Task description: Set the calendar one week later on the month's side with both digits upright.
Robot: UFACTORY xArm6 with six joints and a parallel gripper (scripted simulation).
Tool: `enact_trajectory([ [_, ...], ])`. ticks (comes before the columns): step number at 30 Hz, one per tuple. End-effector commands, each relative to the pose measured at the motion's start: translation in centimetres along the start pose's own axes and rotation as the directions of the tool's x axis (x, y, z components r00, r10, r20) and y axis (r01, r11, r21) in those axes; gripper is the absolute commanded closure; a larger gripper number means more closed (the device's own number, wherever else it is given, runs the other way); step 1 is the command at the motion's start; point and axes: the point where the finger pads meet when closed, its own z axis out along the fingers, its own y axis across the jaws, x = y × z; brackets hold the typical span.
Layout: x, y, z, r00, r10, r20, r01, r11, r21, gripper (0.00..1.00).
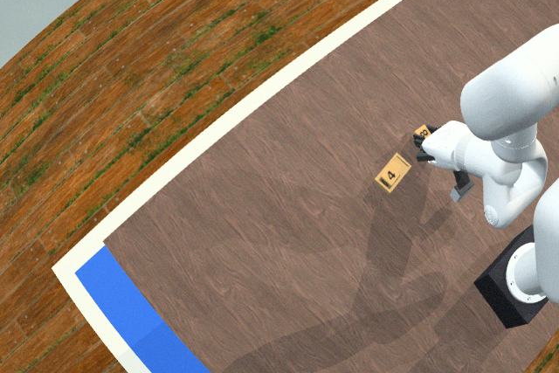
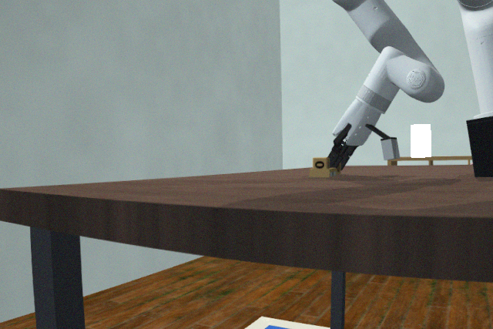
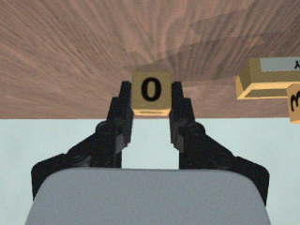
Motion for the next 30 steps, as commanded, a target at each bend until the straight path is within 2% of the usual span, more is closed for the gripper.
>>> enact_trajectory([
  [1, -0.06, 0.0, -0.02, 1.0, 0.0, 0.002, 0.0, 1.0, 0.0, 0.73],
  [23, -0.07, 0.0, -0.04, 1.0, 0.0, 0.002, 0.0, 1.0, 0.0, 0.73],
  [30, -0.62, 0.0, -0.82, 1.0, 0.0, 0.002, 0.0, 1.0, 0.0, 0.73],
])
